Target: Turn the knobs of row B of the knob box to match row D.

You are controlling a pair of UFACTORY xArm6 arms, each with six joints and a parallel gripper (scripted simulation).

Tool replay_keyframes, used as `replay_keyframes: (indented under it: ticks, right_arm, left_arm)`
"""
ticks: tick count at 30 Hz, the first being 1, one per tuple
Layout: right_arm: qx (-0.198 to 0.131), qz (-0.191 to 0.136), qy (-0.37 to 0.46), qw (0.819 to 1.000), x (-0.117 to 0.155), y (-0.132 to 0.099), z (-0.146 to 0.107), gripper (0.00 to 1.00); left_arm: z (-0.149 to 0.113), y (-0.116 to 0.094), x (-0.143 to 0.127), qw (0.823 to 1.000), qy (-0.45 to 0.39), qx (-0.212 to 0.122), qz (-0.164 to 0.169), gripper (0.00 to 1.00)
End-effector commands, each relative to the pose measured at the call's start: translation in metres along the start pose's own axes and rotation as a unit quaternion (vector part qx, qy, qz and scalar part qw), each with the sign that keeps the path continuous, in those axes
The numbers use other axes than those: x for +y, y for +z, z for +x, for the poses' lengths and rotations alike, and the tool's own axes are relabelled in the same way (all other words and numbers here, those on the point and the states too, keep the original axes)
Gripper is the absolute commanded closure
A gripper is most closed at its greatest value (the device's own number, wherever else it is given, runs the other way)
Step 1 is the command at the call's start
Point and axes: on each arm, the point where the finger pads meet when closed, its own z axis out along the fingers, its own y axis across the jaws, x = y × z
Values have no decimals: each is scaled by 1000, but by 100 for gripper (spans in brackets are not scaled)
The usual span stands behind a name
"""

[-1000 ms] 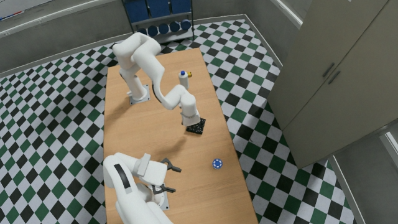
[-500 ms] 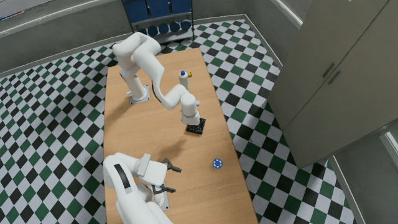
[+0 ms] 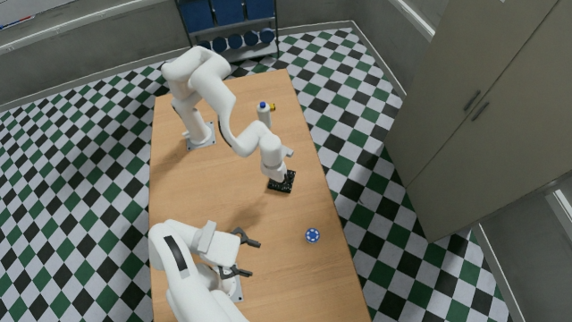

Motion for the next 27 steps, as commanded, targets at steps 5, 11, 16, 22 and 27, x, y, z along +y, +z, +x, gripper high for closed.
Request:
replay_keyframes:
  ticks: [5, 11, 16, 22, 27]
  right_arm:
    - [-1, 0, 1, 1000, 0, 0, 1, 0]
    - [-1, 0, 1, 1000, 0, 0, 1, 0]
    - [-1, 0, 1, 1000, 0, 0, 1, 0]
    - [-1, 0, 1, 1000, 0, 0, 1, 0]
    - [-1, 0, 1, 1000, 0, 0, 1, 0]
  left_arm:
    - [0, -4, 1, 992, 125, -5, -2, 79]
    - [0, -5, 1, 978, 210, -5, -2, 79]
    - [0, -6, 1, 964, 266, -5, -3, 79]
    - [0, -7, 1, 937, 350, -5, -3, 79]
    - [0, -8, 1, 910, 415, -4, -3, 79]
